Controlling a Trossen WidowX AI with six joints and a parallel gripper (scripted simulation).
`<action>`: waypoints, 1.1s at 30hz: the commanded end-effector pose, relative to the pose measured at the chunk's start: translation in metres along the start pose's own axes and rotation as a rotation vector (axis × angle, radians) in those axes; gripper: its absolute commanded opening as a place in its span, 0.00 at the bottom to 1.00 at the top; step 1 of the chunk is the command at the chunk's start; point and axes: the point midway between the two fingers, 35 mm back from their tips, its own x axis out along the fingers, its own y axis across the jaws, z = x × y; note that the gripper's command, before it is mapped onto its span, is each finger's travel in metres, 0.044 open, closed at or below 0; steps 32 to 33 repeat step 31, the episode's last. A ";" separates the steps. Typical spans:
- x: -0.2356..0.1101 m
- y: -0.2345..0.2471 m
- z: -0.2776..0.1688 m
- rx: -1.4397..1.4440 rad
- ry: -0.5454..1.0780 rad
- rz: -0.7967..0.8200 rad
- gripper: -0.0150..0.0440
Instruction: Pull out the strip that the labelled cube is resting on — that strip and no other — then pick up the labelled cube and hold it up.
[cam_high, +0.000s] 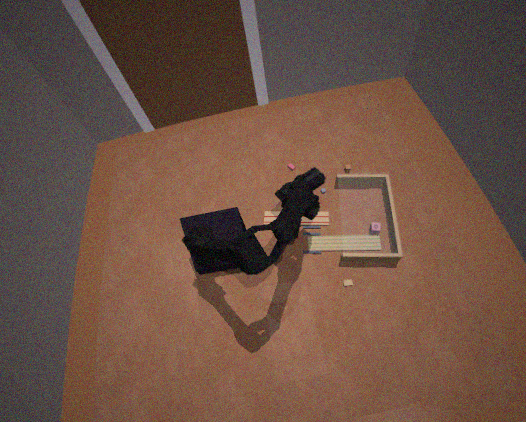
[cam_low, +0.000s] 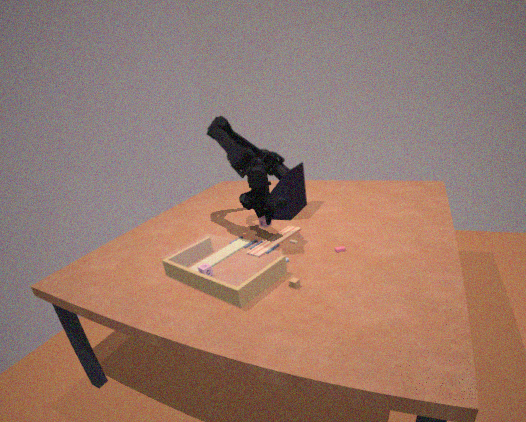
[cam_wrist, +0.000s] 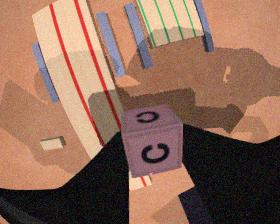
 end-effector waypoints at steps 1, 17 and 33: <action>-0.009 0.000 -0.002 0.004 -0.002 0.007 0.25; -0.037 0.000 -0.002 0.004 -0.002 0.008 0.25; -0.037 0.000 -0.002 0.004 -0.002 0.008 0.25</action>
